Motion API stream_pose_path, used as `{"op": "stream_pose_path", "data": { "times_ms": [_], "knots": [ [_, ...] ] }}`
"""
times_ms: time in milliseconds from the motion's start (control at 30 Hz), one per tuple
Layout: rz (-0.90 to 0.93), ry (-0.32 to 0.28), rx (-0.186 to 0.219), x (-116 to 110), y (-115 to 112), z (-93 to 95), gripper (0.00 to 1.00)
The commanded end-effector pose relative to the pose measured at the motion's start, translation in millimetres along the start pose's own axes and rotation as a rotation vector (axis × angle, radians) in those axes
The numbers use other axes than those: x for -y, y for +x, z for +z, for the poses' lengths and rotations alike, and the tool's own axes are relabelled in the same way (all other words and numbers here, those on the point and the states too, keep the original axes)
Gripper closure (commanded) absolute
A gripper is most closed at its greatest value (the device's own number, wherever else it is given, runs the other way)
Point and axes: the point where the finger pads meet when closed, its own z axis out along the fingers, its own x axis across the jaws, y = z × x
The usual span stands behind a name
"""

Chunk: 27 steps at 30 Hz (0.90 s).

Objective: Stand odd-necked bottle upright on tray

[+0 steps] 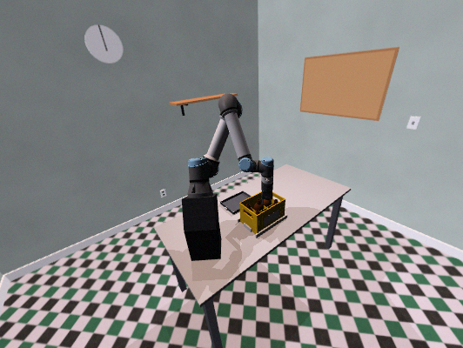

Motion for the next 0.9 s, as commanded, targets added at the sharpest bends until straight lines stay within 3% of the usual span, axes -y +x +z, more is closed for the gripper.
{"op": "stream_pose_path", "data": {
  "times_ms": [0,867],
  "knots": [
    [0.0,0.0,-0.001,0.0,0.4,-0.4,0.0],
    [0.0,0.0,-0.001,0.0,0.5,7.8,0.0]
  ]
}}
